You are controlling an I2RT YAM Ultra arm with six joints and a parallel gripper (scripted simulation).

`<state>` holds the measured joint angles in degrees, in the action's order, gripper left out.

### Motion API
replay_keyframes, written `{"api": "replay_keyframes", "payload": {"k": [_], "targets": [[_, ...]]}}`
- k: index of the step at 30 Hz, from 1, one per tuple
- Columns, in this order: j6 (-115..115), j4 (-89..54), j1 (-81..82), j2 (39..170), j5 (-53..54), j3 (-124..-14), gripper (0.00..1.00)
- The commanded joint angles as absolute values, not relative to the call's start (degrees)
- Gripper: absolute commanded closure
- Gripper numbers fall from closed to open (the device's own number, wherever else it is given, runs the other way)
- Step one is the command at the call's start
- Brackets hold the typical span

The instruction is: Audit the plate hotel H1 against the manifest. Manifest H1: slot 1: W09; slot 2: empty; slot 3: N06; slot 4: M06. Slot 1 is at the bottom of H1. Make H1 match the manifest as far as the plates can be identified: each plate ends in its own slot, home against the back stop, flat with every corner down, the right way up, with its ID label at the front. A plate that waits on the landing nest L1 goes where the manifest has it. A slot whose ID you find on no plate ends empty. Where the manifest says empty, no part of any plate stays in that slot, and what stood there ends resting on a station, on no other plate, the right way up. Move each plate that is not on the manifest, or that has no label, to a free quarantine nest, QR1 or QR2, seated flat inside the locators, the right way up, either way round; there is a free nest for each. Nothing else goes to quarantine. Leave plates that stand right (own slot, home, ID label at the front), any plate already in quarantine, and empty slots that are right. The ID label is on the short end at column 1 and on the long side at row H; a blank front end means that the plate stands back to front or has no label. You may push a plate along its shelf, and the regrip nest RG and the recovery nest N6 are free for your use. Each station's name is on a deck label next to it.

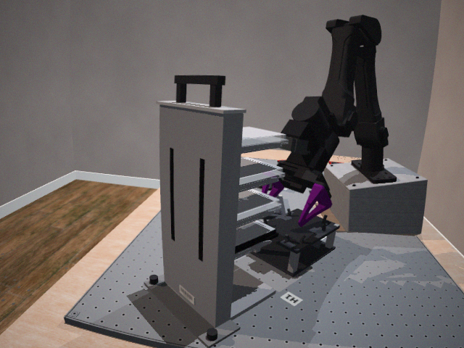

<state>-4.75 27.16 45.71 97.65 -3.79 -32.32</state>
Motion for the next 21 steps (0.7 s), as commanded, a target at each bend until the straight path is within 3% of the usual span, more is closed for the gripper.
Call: {"api": "replay_keyframes", "payload": {"k": [1, 21], "targets": [[-4.8, 27.4, 45.8, 97.4, -3.8, -32.6, 0.0], [-4.9, 28.8, 45.7, 94.5, -3.8, -28.3, 0.0]]}}
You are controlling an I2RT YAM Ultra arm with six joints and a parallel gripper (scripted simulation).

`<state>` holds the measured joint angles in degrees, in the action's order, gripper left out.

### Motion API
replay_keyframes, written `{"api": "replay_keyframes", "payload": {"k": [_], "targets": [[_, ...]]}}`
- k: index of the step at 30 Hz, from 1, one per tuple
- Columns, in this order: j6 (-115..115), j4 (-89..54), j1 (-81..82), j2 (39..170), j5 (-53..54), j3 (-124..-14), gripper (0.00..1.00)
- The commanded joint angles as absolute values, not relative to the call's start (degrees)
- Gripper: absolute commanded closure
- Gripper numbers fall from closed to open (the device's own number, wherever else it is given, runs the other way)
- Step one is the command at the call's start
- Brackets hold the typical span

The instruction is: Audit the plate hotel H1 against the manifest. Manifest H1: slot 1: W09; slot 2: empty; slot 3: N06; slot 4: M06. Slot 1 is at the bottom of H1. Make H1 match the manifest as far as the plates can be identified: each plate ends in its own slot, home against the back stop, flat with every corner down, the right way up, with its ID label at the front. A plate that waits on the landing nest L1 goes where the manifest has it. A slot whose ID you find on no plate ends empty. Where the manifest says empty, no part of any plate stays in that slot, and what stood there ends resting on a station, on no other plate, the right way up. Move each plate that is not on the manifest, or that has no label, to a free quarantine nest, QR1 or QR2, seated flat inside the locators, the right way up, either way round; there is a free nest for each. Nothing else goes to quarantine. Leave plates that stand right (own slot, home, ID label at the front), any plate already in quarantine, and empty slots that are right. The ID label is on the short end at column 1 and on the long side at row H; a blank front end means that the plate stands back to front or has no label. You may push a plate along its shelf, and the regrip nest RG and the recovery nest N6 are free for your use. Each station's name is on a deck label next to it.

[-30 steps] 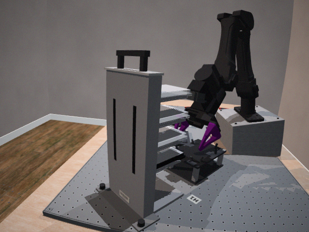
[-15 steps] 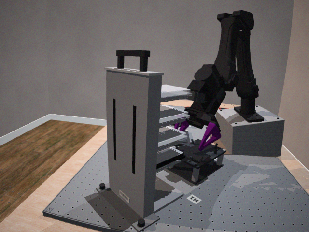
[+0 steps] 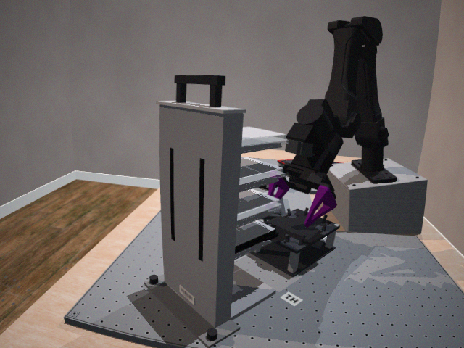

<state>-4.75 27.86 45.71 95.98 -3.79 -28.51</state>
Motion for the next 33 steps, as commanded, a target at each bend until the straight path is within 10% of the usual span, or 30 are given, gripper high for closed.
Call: {"api": "replay_keyframes", "payload": {"k": [1, 33], "targets": [[-4.9, 28.9, 45.7, 94.2, -3.8, -27.9, 0.0], [-4.7, 23.8, 46.0, 84.0, -4.0, -22.8, 0.0]]}}
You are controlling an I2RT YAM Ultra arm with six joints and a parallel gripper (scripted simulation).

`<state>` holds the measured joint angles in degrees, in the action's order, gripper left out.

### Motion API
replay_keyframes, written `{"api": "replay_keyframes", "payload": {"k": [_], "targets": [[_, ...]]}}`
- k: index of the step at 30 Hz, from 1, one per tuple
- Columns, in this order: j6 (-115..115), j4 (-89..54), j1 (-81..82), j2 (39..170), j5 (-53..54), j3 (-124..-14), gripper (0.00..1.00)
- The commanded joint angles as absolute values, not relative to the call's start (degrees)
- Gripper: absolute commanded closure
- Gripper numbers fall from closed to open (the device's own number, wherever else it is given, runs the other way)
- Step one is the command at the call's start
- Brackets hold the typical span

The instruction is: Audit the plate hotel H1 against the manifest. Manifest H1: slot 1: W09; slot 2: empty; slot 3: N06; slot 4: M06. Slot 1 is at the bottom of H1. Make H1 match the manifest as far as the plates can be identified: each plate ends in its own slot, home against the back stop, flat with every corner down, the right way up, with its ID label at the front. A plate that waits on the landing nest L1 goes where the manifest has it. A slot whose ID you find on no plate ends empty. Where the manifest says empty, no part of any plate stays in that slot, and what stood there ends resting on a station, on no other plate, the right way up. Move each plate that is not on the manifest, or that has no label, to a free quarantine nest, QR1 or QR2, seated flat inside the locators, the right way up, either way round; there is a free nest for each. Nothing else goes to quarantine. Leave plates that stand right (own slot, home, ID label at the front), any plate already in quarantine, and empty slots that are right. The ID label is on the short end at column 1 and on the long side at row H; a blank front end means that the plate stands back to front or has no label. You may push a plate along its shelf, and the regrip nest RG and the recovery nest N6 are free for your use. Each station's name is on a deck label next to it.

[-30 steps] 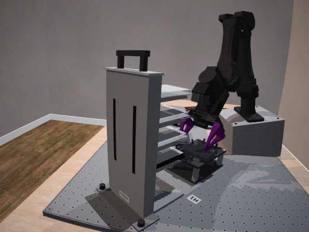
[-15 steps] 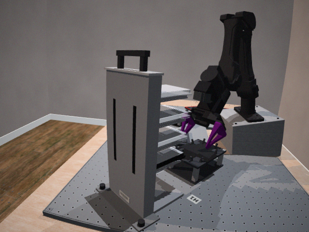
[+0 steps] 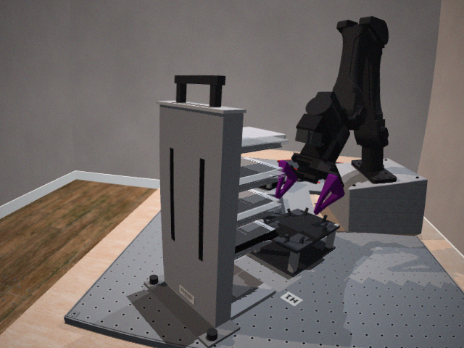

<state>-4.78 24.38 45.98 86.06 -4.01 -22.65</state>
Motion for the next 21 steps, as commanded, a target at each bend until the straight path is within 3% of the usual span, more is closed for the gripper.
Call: {"api": "replay_keyframes", "payload": {"k": [1, 21], "targets": [[-4.7, 23.3, 46.1, 83.4, -4.0, -22.6, 0.0], [-4.3, 14.4, 46.6, 72.1, -4.5, -20.3, 0.0]]}}
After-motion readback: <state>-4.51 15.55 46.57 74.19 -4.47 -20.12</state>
